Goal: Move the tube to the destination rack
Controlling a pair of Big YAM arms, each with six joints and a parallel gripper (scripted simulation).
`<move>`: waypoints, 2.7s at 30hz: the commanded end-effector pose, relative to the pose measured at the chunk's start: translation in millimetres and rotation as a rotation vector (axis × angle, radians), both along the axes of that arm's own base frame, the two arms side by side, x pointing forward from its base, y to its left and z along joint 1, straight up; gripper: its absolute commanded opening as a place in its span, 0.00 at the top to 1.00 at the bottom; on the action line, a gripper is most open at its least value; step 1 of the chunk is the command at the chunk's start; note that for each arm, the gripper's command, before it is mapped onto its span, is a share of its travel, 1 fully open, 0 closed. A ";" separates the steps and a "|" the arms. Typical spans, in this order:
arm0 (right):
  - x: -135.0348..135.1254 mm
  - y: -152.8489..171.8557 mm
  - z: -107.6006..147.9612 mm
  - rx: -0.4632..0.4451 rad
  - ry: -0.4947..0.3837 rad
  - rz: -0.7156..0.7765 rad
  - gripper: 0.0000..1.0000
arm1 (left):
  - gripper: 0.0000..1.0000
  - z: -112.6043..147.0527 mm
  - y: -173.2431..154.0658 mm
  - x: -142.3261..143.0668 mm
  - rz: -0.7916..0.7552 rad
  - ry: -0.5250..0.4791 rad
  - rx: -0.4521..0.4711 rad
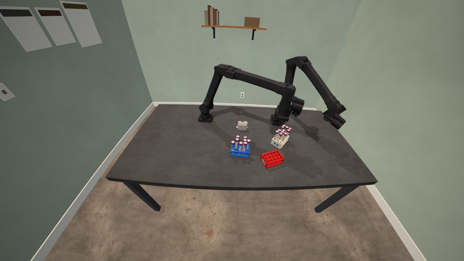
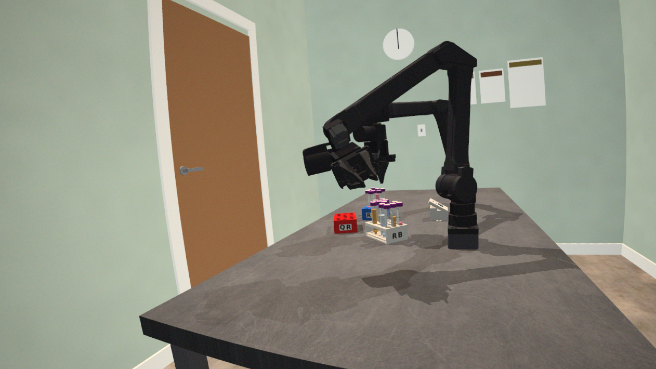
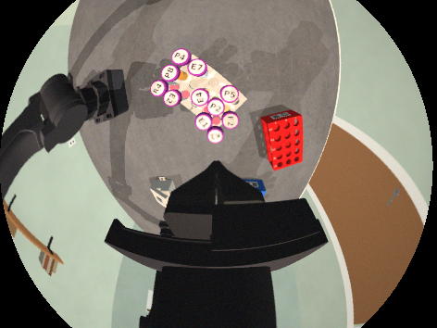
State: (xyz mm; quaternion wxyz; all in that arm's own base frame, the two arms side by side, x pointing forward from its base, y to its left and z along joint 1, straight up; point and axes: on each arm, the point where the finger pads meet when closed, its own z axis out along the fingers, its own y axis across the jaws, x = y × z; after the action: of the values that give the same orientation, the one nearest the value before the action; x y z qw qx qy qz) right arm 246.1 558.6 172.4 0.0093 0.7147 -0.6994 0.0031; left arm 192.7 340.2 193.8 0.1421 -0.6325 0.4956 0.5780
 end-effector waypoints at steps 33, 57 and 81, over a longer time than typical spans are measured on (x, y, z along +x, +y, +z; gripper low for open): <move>77.1 -71.3 2.2 0.058 -0.022 -1.073 1.00 | 0.70 9.8 4.8 6.6 0.000 -0.025 0.019; 80.8 -63.9 16.3 0.089 -0.019 -1.185 1.00 | 0.70 9.8 4.8 6.6 0.000 -0.025 0.019; 80.8 -63.7 16.6 0.089 -0.019 -1.184 1.00 | 0.70 9.8 4.8 6.6 0.000 -0.025 0.019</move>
State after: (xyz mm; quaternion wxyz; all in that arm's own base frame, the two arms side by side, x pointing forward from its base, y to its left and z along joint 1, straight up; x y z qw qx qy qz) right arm 318.7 485.9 147.7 0.0062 0.2088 -0.9779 0.0051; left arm 192.7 340.2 193.8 0.1421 -0.6325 0.4956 0.5780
